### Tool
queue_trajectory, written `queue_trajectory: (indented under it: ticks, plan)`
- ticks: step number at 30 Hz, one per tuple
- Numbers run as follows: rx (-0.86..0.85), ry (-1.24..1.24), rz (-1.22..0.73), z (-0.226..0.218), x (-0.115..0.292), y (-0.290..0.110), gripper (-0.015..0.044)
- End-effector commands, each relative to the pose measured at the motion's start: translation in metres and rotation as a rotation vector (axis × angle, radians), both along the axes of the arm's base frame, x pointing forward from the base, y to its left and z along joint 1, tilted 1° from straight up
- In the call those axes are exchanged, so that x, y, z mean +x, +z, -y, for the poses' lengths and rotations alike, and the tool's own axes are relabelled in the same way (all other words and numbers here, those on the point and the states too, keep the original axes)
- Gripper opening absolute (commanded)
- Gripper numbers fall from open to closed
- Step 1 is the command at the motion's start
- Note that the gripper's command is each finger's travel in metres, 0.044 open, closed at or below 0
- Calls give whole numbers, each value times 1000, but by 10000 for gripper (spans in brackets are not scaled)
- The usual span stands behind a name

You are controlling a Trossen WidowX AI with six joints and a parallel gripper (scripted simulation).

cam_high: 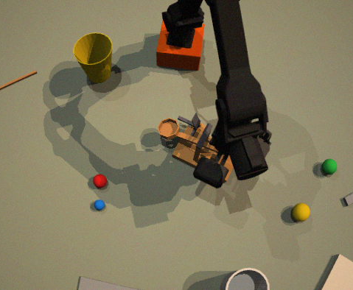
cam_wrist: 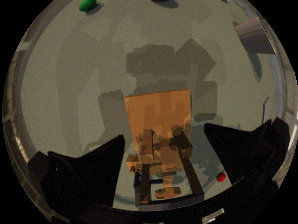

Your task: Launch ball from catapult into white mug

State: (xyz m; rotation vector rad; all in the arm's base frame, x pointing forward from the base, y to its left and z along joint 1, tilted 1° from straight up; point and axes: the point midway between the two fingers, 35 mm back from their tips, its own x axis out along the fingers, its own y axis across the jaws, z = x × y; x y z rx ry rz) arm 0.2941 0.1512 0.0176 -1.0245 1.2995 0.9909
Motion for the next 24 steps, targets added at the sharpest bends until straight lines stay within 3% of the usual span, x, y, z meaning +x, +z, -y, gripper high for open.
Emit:
queue_trajectory:
  ticks: [1, 9, 21, 24]
  plan:
    - [-7, 2, -7, 2, -2, -10, 440]
    - [-7, 2, -8, 2, -2, -14, 440]
    - [-2, -1, -4, 1, -1, -11, 125]
    - [-2, -1, -4, 1, -1, -11, 105]
